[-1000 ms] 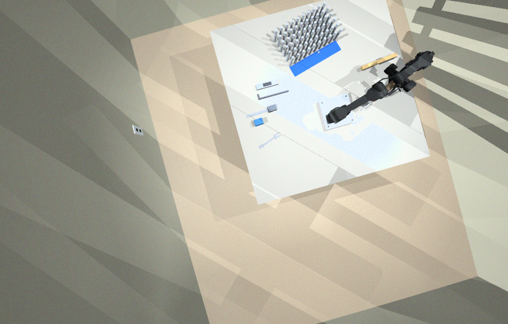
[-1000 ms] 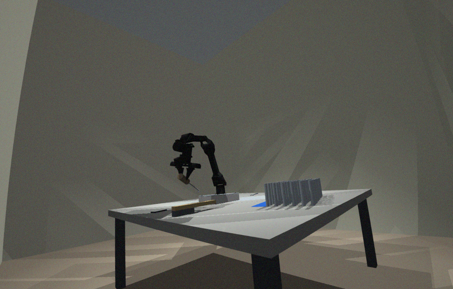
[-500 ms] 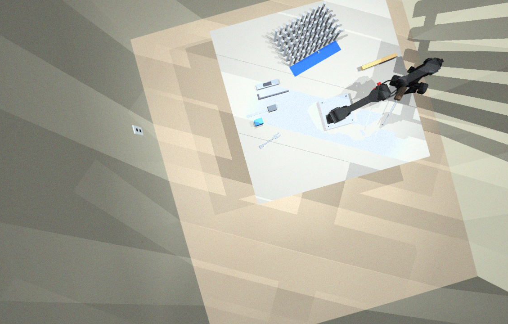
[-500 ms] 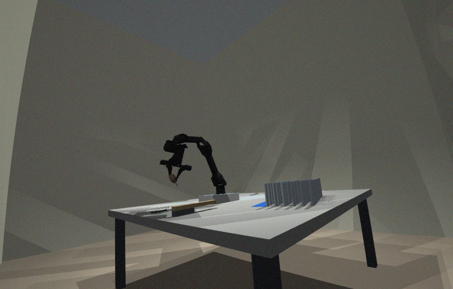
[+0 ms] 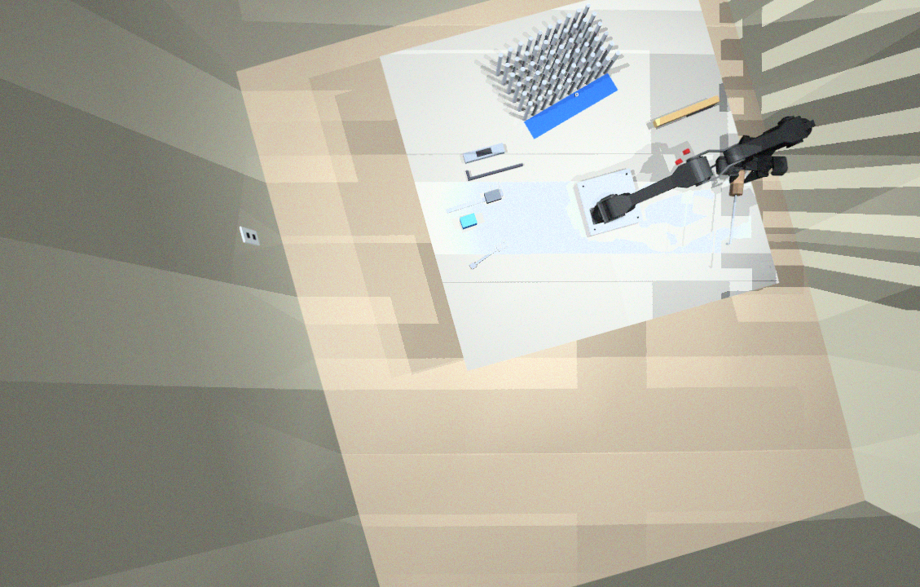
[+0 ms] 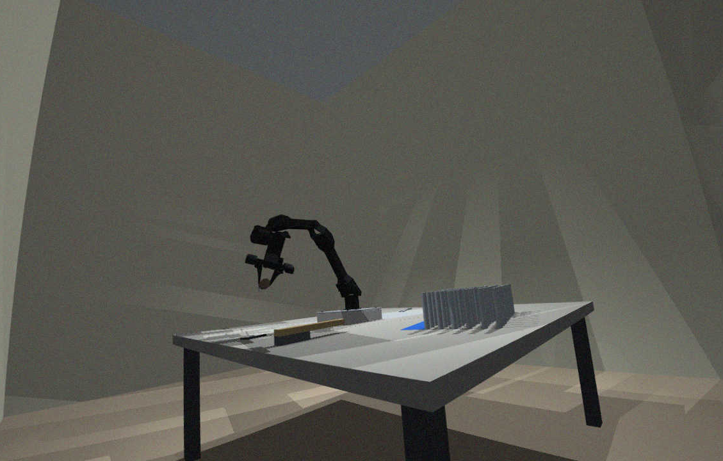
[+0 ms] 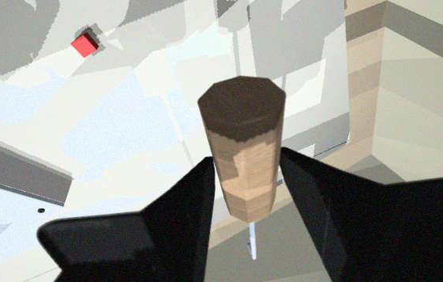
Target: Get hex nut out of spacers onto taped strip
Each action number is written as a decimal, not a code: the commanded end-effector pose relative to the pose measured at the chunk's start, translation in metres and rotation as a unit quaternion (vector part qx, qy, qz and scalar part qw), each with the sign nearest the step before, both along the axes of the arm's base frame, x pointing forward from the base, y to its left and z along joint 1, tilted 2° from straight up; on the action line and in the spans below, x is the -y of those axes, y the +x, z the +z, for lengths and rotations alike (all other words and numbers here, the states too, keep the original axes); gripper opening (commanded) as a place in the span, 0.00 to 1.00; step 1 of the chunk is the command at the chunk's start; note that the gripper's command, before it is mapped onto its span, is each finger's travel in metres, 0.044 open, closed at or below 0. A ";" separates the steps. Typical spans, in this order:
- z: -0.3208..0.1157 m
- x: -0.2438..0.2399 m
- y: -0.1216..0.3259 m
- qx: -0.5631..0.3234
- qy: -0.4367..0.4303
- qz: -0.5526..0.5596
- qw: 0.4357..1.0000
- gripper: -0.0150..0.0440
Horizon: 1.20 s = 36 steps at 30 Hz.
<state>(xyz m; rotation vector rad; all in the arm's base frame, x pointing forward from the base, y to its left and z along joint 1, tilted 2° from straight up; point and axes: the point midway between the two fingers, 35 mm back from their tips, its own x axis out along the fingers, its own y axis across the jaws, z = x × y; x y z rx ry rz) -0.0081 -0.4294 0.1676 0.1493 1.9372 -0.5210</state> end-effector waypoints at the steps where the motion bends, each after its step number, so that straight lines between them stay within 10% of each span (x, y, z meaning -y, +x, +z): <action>1: 0.003 0.002 -0.003 -0.008 0.002 0.011 1.000 0.25; 36: -0.023 0.008 -0.003 -0.008 0.002 0.011 1.000 0.25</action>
